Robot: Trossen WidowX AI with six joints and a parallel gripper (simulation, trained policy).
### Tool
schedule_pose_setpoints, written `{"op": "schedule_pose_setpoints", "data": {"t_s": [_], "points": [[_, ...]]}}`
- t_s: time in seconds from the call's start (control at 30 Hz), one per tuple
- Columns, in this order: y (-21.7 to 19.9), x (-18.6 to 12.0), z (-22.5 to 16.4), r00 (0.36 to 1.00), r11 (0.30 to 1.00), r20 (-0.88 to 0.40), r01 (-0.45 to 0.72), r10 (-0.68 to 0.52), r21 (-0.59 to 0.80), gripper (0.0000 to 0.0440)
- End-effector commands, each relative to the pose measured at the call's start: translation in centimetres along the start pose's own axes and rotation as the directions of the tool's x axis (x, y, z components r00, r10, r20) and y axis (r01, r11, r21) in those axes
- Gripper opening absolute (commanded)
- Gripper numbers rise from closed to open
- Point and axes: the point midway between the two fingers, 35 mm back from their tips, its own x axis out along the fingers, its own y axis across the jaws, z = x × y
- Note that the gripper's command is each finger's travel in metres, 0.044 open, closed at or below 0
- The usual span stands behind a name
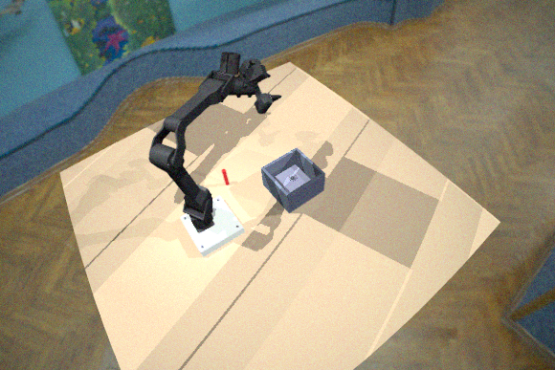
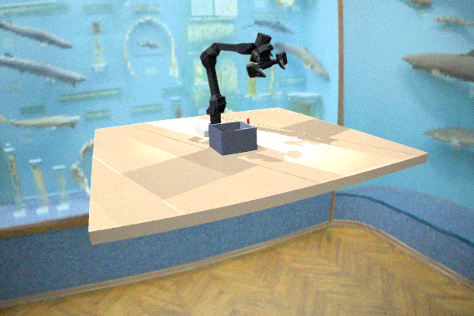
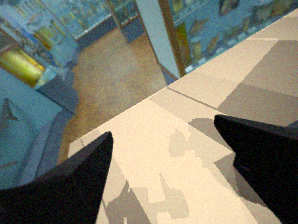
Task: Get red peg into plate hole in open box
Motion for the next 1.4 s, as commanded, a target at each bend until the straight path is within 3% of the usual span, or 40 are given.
{"op": "schedule_pose_setpoints", "data": {"t_s": [0.0, 0.27, 0.53, 0.93, 1.1, 1.37], "points": [[-0.7, -0.6, -4.4, 0.988, 1.000, -0.153, 0.010, -0.009, 0.010, 0.0440], [-2.9, -2.8, -11.7, 0.909, 0.995, -0.410, 0.094, -0.072, 0.033, 0.0440], [-6.1, -6.0, -17.6, 0.769, 0.967, -0.613, 0.253, -0.182, 0.030, 0.0440], [-11.5, -9.7, -23.7, 0.534, 0.835, -0.768, 0.550, -0.353, -0.002, 0.0440], [-12.7, -9.7, -25.5, 0.491, 0.790, -0.791, 0.613, -0.366, 0.016, 0.0440], [-13.9, -8.8, -28.6, 0.479, 0.749, -0.810, 0.659, -0.340, 0.075, 0.0440]]}}
